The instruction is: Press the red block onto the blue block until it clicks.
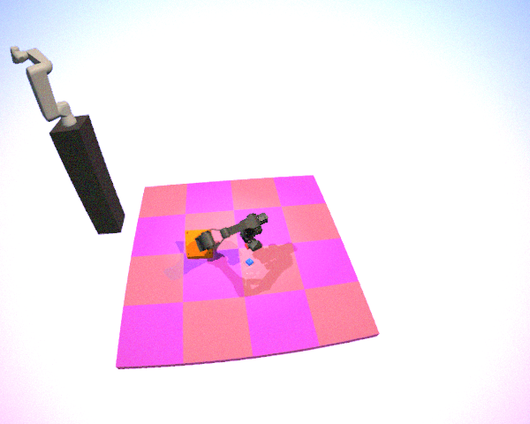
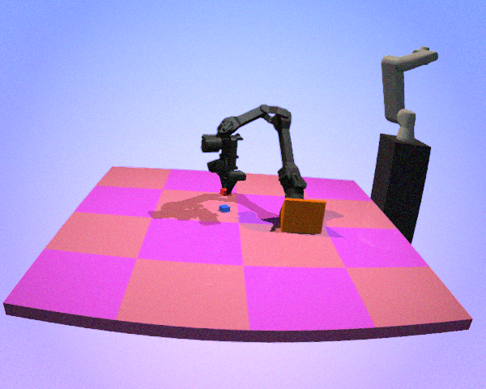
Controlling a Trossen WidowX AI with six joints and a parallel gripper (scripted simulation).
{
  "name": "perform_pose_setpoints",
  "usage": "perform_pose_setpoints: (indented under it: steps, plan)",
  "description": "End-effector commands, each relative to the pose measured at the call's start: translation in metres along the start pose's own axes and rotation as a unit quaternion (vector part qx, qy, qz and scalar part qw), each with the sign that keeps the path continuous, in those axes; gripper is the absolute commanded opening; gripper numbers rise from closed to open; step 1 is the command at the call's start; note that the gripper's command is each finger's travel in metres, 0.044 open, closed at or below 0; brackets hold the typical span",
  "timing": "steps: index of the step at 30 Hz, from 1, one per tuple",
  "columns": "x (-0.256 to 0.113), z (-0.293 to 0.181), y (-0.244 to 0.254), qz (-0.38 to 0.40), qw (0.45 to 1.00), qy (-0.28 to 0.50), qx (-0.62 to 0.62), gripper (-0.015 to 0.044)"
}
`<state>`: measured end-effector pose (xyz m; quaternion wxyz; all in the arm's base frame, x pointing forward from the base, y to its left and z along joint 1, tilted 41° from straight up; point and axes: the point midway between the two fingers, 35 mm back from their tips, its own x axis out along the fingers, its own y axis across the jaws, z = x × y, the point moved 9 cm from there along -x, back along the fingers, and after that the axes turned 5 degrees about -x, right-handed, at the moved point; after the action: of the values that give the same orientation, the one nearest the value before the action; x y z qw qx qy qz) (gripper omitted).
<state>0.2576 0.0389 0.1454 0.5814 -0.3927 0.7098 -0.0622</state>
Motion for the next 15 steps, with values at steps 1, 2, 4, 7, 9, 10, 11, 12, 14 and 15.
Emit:
perform_pose_setpoints:
  steps: [1,2,4,7,9,10,11,12,14,15]
  plan:
    - [0.007,-0.006,-0.012,-0.003,1.000,-0.001,-0.027,0.0000]
    - [0.009,-0.008,-0.016,-0.004,0.999,0.000,-0.035,0.0000]
    - [0.013,-0.012,-0.023,-0.005,0.999,0.001,-0.050,0.0000]
    - [0.019,-0.018,-0.033,-0.008,0.997,0.003,-0.072,0.0000]
    - [0.023,-0.023,-0.040,-0.010,0.996,0.006,-0.087,0.0000]
    - [0.024,-0.025,-0.042,-0.010,0.996,0.007,-0.094,0.0000]
    - [0.025,-0.026,-0.044,-0.011,0.995,0.007,-0.097,0.0000]
    - [0.025,-0.026,-0.044,-0.011,0.995,0.007,-0.098,0.0000]
    - [0.026,-0.026,-0.044,-0.011,0.995,0.007,-0.098,0.0000]
    - [0.028,-0.026,-0.044,-0.011,0.995,0.007,-0.098,0.0000]
